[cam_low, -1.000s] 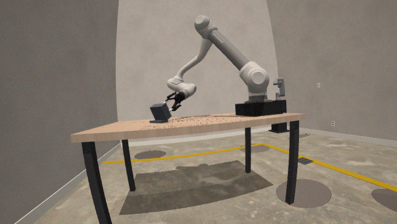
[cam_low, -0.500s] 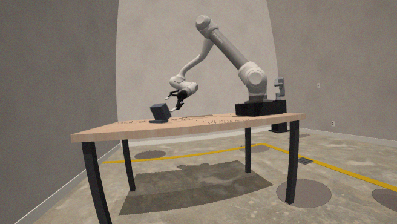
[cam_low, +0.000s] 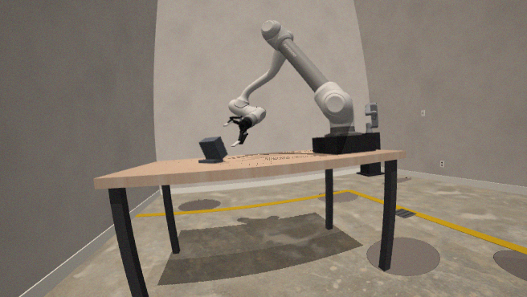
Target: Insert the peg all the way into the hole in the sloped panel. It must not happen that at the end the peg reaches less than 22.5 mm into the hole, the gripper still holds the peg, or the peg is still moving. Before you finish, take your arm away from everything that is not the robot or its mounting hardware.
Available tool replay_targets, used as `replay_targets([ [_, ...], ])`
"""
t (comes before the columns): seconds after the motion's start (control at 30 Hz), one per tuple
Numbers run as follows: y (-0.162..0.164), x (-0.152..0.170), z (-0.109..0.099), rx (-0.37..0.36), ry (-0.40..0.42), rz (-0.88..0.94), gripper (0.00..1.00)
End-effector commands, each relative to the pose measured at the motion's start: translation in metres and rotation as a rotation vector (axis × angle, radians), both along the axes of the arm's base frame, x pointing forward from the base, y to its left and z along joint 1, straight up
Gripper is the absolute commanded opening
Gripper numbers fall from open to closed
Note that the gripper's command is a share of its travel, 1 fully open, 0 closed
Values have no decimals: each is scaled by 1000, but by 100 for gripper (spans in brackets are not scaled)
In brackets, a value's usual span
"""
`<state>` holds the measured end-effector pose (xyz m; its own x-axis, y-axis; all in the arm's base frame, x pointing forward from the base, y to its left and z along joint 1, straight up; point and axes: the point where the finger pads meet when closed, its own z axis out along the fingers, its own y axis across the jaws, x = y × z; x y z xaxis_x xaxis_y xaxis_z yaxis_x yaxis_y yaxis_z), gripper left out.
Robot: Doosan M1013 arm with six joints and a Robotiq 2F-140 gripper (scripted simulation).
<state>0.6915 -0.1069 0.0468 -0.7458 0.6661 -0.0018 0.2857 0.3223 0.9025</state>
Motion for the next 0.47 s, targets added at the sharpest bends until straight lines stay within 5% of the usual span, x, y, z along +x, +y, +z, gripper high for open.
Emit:
replay_targets([
  [0.0,-6,-7,4,2,2,-3,94],
  [0.43,-7,-9,5,2,2,-3,100],
])
